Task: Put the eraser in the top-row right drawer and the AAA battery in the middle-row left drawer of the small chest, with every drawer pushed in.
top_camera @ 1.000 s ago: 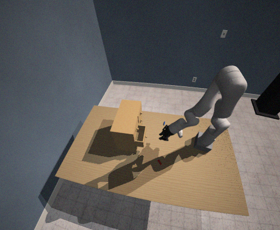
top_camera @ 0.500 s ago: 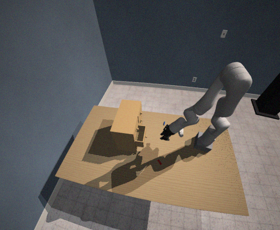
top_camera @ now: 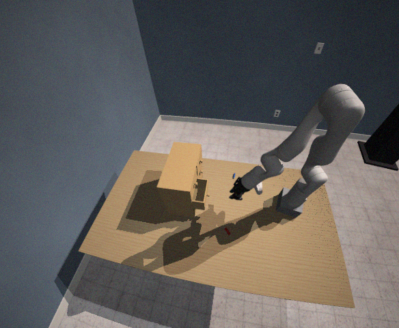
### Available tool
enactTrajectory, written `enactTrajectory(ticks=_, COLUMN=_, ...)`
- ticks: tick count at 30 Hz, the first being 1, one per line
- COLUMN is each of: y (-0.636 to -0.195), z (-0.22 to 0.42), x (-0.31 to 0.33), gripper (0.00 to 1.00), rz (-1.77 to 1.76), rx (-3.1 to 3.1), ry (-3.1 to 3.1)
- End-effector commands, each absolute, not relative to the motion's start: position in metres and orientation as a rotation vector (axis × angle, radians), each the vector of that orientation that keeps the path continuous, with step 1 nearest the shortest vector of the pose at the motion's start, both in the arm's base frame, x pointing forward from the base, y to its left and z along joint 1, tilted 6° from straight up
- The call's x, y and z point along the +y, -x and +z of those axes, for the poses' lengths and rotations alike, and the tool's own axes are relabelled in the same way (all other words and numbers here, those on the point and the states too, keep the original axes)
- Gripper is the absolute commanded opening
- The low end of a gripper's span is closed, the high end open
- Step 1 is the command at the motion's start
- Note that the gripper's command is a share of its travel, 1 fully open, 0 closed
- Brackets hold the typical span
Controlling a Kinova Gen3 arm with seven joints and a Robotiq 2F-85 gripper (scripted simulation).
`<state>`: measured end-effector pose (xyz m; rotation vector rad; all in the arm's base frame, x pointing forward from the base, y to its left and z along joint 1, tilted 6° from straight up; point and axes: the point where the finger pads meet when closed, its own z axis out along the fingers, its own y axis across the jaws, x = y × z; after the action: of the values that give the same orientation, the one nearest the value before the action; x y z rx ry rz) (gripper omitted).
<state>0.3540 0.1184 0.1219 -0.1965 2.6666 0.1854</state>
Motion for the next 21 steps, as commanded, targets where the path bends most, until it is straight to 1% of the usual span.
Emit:
enactTrajectory(ticks=1, y=-0.3577, z=0.1277, x=0.1159, gripper=0.33, rz=0.194, rx=2.662, ry=0.179)
enactTrajectory(ticks=21, y=-0.3524, z=0.133, x=0.1132, gripper=0.33, rz=0.187, rx=2.7, ry=0.186)
